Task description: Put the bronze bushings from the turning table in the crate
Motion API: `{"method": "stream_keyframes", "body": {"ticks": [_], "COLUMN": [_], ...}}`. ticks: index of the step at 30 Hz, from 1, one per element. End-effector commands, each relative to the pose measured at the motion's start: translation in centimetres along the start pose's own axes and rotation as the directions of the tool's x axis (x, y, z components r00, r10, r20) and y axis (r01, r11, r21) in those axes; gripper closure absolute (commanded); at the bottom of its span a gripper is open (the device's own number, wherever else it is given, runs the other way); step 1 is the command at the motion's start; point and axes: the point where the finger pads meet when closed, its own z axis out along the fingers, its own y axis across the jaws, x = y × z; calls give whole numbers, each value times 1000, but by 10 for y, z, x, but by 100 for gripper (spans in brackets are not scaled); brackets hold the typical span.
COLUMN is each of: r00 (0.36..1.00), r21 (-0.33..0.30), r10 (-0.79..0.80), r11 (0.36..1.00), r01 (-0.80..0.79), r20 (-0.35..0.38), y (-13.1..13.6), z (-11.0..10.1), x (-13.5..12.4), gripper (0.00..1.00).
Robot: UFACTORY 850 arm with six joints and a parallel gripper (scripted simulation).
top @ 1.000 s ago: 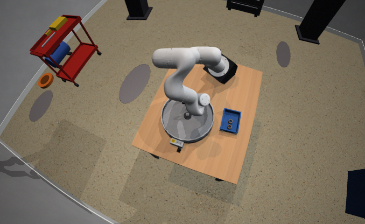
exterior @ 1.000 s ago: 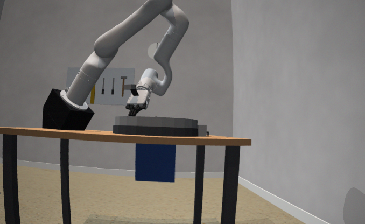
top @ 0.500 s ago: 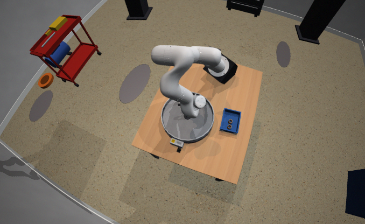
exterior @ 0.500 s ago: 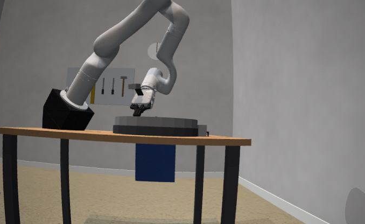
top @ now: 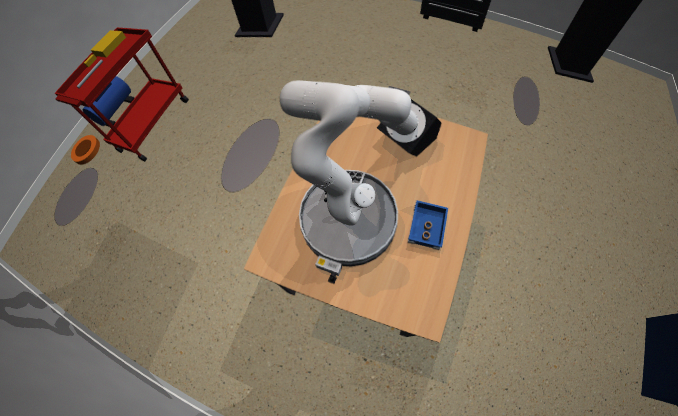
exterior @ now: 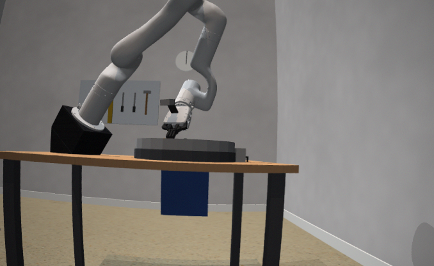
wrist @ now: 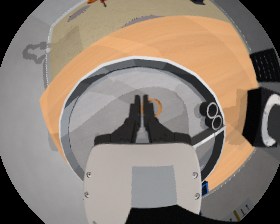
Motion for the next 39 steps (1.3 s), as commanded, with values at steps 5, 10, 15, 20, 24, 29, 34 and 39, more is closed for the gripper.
{"method": "stream_keyframes", "body": {"ticks": [5, 10, 15, 20, 24, 29, 34, 39], "r00": [1000, 1000, 1000, 1000, 1000, 1000, 1000, 1000], "r21": [0, 0, 0, 0, 0, 0, 0, 0], "r10": [0, 0, 0, 0, 0, 0, 0, 0], "r11": [1000, 1000, 1000, 1000, 1000, 1000, 1000, 1000], "r01": [0, 0, 0, 0, 0, 0, 0, 0], "r20": [-1, -1, -1, -1, -1, -1, -1, -1], "y": [-13, -28, -29, -48, -54, -64, -78, -80], "z": [1, 1, 1, 0, 0, -2, -5, -6], "x": [1, 2, 2, 0, 0, -2, -6, -6], "gripper": [100, 100, 100, 100, 100, 100, 100, 100]}}
